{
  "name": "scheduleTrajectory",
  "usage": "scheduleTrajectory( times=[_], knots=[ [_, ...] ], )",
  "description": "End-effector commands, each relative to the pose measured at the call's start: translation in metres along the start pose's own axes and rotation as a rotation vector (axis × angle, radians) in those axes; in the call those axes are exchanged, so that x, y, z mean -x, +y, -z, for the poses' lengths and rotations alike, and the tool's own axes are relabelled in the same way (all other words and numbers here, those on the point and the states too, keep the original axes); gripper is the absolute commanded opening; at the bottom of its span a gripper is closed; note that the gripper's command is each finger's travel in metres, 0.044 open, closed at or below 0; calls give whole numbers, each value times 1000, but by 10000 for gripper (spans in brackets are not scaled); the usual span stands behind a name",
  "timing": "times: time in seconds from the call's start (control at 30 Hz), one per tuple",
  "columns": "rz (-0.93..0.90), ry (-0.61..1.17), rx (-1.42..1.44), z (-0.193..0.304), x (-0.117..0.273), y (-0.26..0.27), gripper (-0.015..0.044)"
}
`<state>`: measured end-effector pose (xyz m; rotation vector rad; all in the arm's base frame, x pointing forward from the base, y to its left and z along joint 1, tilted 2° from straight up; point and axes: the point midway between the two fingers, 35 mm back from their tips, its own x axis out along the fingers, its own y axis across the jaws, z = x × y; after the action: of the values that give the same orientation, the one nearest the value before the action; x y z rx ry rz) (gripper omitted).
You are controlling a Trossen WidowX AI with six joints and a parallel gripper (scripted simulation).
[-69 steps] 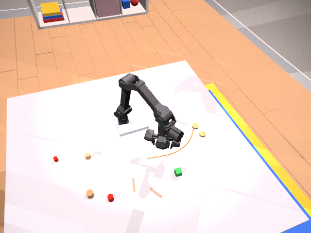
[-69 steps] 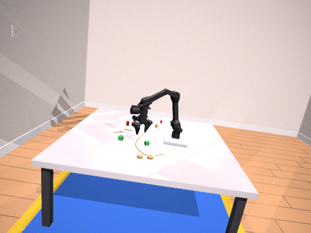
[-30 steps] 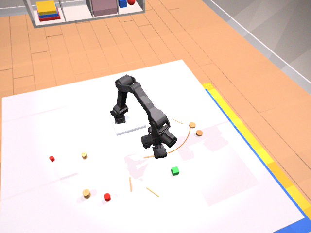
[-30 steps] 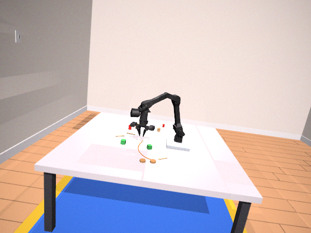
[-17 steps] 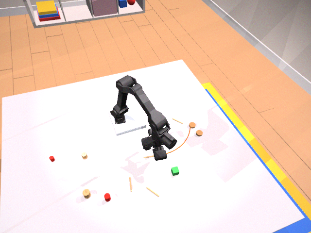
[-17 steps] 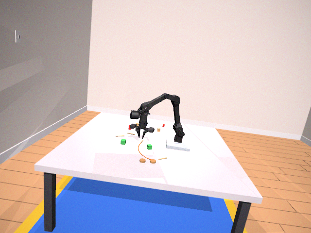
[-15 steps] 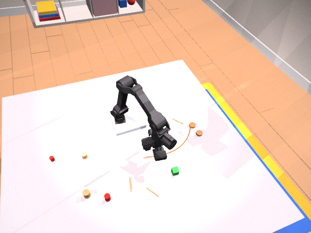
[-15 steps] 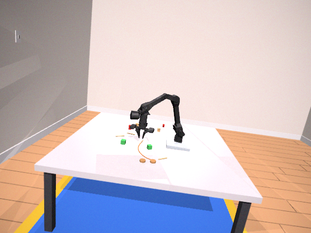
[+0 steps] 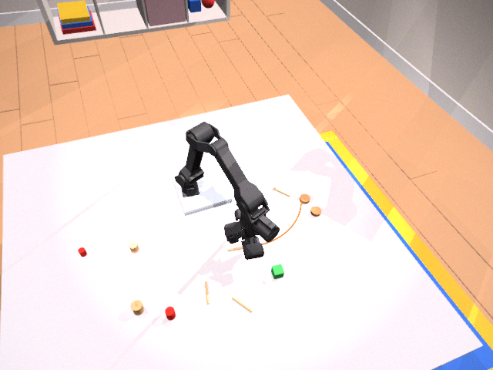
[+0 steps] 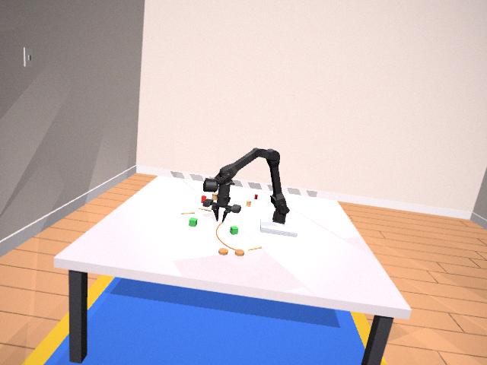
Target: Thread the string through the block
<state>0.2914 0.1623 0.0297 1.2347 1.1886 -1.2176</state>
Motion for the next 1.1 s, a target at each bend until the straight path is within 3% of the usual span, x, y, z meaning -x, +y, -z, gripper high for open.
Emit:
scheduleTrajectory(
  times=[0.0,0.37,0.53,1.07],
  knots=[
    [6,-7,-3,-1,-8,-1,121],
    [6,-7,-3,-2,-17,-2,121],
    [5,-3,0,-1,-15,-2,0],
    [5,-3,0,-1,-5,-1,0]
  ],
)
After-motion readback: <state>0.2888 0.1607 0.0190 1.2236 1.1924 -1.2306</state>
